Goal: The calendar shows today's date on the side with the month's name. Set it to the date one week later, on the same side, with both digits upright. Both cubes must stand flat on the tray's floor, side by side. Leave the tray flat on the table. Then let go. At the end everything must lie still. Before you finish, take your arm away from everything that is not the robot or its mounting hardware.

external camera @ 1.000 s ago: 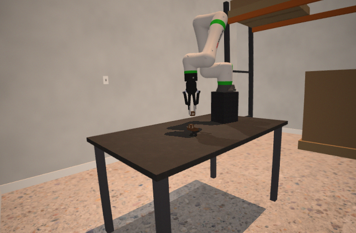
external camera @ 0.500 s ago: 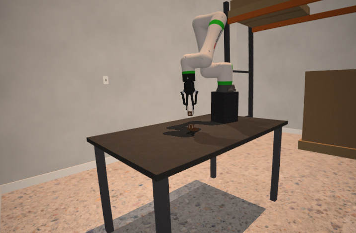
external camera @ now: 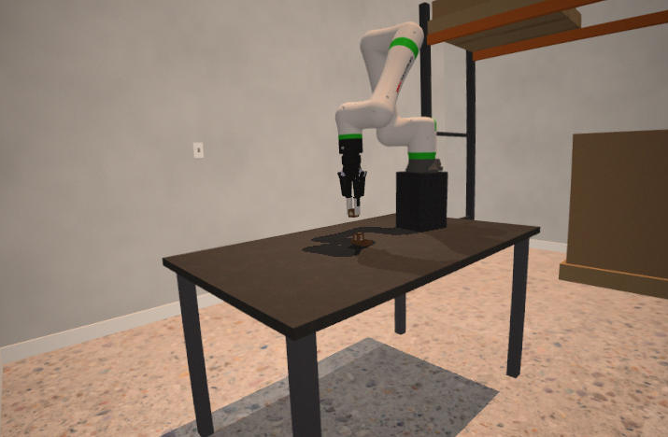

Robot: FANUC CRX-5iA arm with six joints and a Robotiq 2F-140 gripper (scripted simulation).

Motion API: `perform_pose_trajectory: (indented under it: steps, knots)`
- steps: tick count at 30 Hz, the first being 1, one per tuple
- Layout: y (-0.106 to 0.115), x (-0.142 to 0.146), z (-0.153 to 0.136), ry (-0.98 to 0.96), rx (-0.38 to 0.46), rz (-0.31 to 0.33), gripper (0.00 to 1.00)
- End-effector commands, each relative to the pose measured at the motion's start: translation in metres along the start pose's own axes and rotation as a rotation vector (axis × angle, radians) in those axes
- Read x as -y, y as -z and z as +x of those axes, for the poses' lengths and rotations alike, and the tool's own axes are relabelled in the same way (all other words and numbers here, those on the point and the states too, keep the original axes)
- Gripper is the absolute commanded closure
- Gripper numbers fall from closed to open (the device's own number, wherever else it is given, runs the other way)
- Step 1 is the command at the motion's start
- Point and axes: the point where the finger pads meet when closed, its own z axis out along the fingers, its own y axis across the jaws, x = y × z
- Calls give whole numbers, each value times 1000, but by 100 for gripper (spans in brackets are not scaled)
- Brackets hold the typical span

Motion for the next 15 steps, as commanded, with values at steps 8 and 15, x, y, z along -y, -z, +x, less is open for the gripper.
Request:
perform_pose_trajectory:
  steps: [8, 15]
  knots:
    - [-1, -18, -3, -432, -4, -15, 83]
    - [-1, -28, -5, -666, -6, -15, 83]
